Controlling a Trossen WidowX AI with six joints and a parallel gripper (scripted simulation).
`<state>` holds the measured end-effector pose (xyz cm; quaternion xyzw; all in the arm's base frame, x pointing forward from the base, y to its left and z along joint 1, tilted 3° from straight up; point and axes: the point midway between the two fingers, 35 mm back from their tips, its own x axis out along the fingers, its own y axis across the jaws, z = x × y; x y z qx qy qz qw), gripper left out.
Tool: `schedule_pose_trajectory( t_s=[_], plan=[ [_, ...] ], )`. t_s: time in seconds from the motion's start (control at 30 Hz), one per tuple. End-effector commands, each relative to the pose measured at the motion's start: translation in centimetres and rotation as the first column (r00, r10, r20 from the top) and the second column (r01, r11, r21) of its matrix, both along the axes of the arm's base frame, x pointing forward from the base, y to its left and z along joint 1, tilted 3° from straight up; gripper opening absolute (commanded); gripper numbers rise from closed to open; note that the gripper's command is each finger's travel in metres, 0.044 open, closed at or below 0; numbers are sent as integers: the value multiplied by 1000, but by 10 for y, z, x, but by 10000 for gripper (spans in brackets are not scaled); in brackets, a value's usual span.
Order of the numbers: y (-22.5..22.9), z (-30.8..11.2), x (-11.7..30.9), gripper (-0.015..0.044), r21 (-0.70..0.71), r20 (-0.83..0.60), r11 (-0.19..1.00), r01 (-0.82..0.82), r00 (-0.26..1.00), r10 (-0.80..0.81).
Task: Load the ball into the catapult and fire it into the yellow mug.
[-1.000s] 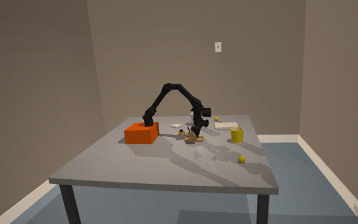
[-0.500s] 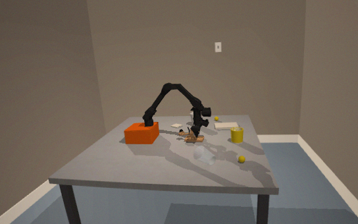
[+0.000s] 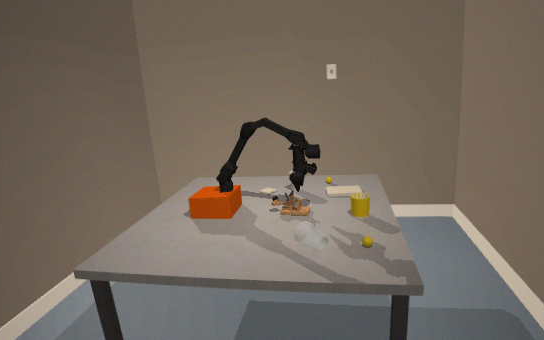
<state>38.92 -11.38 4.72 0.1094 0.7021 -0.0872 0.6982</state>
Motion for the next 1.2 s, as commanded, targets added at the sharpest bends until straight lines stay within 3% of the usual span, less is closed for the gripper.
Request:
schedule_pose_trajectory(
  t_s=[0.0,0.13,0.17,0.33,0.73,1.17],
  plan=[
    [-1,34,0,440,-5,16,1000,0,1000,0],
    [-1,56,-2,440,-8,24,1000,0,1000,0],
    [4,30,-8,414,4,-14,1000,1,1000,-1],
    [67,6,-18,300,6,-9,1000,-21,1000,21],
    [202,-58,-119,300,20,-3,996,-83,997,83],
    [200,-77,-128,300,21,-3,996,-86,996,86]
  ],
)
